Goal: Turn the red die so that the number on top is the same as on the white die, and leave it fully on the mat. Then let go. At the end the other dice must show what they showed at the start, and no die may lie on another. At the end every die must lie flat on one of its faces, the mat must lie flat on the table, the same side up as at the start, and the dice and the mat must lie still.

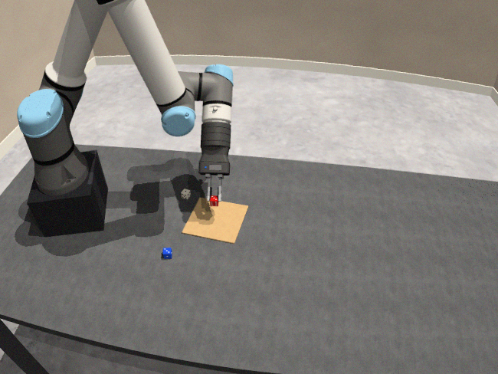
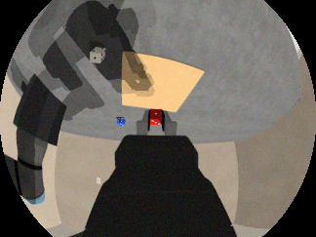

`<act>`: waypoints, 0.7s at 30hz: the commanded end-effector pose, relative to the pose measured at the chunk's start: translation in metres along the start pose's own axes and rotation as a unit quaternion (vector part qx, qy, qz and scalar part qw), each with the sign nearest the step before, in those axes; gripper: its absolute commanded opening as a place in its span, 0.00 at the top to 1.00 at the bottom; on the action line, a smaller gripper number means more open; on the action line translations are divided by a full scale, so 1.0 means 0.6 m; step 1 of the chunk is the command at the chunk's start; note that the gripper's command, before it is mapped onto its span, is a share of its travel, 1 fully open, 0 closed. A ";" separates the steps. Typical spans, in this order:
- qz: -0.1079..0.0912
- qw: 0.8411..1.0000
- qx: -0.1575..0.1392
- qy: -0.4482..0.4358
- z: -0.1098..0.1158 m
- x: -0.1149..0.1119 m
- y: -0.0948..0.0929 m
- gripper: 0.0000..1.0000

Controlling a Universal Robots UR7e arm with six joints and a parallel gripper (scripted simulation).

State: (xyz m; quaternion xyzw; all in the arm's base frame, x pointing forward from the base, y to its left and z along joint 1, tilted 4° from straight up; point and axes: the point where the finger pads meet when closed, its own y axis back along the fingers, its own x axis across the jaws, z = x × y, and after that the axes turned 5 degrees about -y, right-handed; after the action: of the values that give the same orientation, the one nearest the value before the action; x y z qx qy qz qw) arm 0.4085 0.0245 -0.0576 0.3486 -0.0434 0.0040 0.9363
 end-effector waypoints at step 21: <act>-0.006 1.000 0.019 0.000 0.021 0.000 0.018 0.60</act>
State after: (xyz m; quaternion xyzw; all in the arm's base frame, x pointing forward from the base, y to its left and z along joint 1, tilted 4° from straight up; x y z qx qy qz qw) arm 0.4076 0.0256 -0.0415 0.3552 -0.0421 0.0013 0.9338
